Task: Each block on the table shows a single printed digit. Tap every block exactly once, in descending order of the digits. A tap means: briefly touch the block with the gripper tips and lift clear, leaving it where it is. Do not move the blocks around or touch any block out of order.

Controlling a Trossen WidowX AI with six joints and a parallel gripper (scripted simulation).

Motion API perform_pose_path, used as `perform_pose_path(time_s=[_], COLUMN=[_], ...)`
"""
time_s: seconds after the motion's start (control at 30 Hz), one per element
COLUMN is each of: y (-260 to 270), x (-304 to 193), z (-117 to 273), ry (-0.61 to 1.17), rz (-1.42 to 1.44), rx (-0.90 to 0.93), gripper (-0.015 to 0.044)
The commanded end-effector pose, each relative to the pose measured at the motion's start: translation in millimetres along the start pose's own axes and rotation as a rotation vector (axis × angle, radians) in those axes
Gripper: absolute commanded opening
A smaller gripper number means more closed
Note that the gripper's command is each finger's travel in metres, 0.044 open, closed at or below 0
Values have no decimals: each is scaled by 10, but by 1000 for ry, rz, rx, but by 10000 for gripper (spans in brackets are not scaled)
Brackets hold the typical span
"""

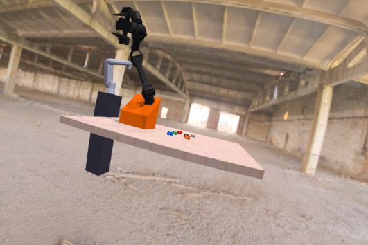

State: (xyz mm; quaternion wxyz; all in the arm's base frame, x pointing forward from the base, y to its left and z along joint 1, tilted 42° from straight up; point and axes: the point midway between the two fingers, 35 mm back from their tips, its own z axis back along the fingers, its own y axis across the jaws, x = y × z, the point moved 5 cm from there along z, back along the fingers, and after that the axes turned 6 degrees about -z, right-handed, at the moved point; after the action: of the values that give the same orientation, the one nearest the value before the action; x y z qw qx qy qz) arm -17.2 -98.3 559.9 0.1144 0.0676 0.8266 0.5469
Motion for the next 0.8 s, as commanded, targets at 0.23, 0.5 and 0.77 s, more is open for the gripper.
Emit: perform_pose_path(time_s=[0.23,0.5,0.77], y=[-1098,-1981,-2885], x=[-1385,-2134,-2497], z=[28,545,1372], ry=[408,748,1123], rz=[554,984,1457], rx=[-193,-246,-211], gripper=[400,400,400])
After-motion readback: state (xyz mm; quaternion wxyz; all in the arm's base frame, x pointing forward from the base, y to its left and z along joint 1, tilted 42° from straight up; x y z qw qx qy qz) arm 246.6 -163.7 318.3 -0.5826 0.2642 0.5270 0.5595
